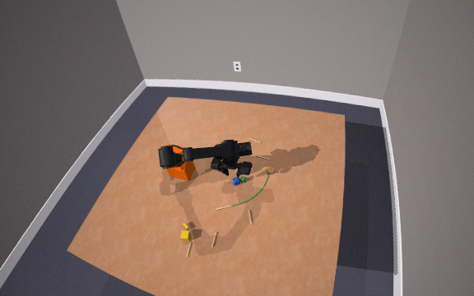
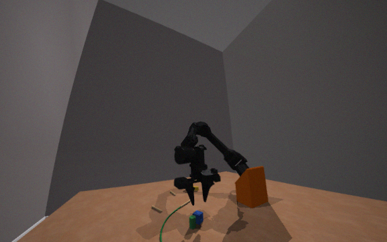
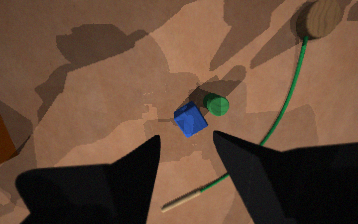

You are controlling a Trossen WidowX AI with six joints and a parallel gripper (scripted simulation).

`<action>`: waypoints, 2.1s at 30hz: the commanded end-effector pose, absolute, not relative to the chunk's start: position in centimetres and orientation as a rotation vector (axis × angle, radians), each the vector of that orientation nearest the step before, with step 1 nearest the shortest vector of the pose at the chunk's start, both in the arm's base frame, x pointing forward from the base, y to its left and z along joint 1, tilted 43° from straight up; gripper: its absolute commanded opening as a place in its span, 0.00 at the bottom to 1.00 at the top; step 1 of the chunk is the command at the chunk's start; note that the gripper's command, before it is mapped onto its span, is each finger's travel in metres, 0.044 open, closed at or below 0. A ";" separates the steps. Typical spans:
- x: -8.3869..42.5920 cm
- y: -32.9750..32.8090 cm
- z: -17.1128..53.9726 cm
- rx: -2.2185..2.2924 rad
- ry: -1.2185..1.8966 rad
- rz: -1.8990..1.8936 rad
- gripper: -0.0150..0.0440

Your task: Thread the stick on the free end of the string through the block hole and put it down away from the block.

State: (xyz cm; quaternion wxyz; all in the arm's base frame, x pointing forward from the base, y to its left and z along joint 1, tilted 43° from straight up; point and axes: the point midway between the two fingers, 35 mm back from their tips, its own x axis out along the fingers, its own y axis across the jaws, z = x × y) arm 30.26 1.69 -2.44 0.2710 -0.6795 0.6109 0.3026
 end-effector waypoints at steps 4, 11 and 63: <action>30.3 1.7 -2.4 -1.830 1.645 0.815 0.57; 30.3 1.7 -2.4 -1.830 1.645 0.815 0.26; 30.3 1.7 -2.4 -1.830 1.646 0.815 0.25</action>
